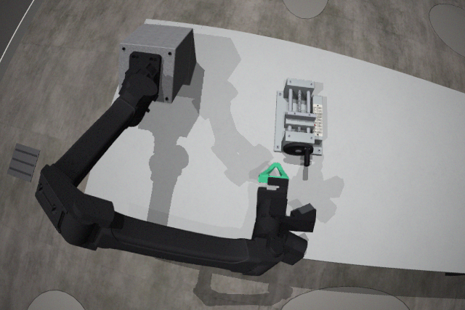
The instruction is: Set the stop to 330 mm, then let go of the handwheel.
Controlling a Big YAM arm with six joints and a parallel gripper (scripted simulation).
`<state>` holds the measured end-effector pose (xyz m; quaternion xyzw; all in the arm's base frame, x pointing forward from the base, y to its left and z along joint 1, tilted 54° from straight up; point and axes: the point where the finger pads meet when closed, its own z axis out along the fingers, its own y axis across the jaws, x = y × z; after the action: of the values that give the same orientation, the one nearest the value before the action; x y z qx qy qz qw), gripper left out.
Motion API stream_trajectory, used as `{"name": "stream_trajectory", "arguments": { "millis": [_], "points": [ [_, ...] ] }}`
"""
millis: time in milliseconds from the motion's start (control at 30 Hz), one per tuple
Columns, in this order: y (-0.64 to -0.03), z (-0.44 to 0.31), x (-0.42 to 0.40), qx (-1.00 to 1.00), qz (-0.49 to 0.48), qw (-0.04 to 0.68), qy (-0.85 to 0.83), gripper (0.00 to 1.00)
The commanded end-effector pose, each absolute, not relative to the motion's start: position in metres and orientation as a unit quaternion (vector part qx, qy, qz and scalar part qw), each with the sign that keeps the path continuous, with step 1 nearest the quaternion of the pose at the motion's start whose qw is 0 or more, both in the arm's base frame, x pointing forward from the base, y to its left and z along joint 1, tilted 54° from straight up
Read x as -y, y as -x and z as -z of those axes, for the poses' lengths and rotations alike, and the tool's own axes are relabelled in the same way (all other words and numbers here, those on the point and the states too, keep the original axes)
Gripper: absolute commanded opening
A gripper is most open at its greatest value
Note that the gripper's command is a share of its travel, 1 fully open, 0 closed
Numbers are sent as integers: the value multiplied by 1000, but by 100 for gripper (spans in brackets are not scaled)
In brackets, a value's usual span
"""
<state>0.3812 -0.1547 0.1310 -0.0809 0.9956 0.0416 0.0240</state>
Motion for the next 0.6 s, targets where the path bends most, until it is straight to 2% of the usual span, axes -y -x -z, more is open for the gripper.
{"name": "stream_trajectory", "arguments": {
  "millis": [0, 567],
  "points": [
    [-387, -159, 133, -995, -35, 39, 88, 100],
    [-386, -231, 43, -994, -35, 49, 88, 100]
  ]
}}
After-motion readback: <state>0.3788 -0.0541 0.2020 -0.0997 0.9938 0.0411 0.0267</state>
